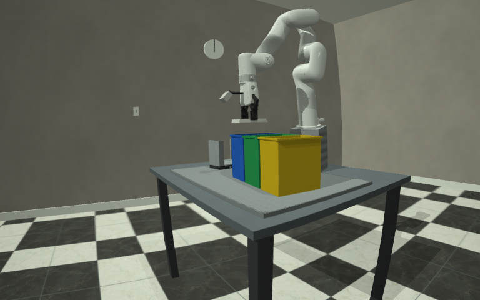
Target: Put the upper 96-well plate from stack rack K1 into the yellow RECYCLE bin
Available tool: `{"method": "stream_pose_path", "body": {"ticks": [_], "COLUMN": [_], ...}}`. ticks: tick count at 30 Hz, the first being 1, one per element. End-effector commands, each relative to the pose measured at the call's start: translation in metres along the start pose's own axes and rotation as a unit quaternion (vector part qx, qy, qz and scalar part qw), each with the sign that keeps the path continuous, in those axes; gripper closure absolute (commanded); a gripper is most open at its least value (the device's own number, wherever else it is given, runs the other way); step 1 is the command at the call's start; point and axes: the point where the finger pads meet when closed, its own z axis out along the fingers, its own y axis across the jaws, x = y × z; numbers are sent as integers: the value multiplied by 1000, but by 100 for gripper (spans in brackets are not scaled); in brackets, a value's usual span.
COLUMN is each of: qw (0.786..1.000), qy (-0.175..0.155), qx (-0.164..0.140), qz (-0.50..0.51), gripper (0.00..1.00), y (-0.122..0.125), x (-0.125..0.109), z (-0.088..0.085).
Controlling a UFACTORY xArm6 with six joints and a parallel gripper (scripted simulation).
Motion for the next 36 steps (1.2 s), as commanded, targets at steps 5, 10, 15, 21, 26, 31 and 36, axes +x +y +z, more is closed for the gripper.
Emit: {"method": "stream_pose_path", "body": {"ticks": [5,10,15,21,26,31,36], "qw": [1000,1000,1000,1000,1000,1000,1000], "qy": [2,2,2,2,2,2,2], "qx": [-1,-1,-1,-1,-1,0,0], "qz": [0,0,0,0,0,0,0], "gripper": [100,100,100,100,100,100,100], "y": [-29,-39,-56,-76,-89,-103,-120], "x": [0,0,-1,-1,-2,-2,-3], "z": [0,0,1,1,2,2,3]}}
